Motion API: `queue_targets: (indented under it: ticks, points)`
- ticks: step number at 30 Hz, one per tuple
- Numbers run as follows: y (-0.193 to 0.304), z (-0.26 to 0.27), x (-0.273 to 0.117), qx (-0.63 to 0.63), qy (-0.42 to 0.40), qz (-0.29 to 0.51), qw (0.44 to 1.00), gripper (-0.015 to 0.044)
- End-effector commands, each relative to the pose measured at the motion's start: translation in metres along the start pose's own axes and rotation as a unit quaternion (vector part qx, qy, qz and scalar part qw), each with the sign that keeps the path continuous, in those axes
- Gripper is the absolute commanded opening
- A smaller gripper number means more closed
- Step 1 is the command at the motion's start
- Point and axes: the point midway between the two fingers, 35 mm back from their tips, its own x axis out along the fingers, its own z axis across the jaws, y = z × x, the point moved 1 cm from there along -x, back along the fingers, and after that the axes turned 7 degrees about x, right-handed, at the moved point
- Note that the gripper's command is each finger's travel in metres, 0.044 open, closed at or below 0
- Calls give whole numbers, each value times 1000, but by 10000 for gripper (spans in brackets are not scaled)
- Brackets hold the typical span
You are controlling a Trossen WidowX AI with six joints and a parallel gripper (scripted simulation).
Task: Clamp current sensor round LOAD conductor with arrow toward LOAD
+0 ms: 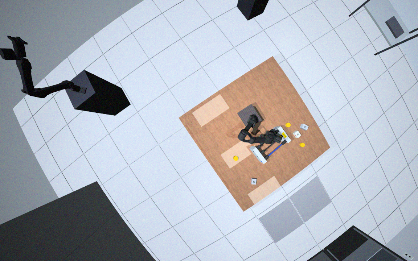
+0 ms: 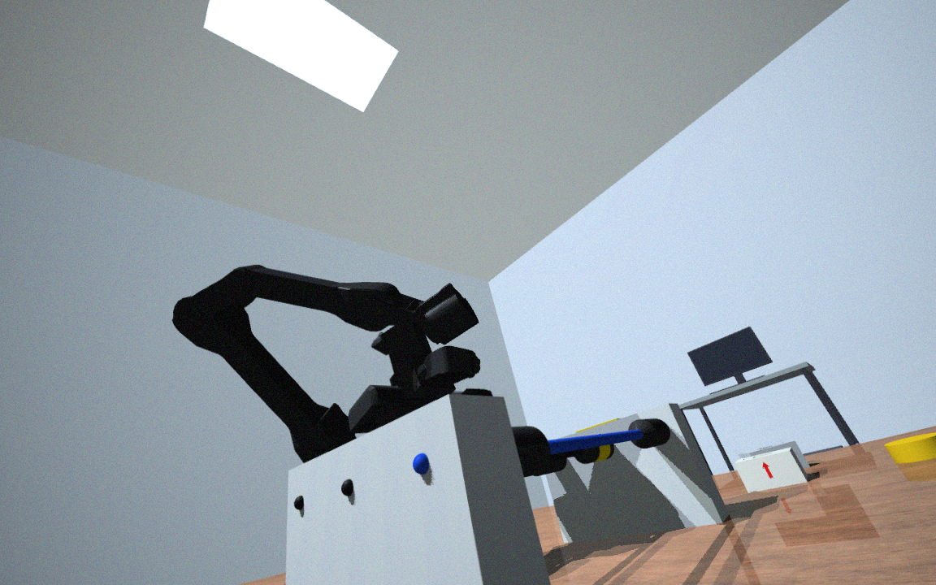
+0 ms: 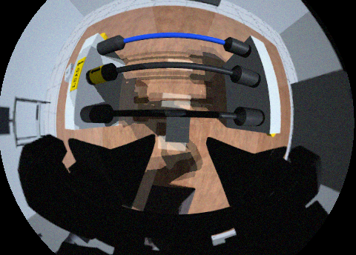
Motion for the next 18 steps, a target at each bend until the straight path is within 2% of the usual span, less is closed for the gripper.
queue_targets:
  ticks: [1,18]
  points:
    - [1,0,8,-3,2,0,1000,328]
    - [2,-2,36,-3,5,-1,1000,328]
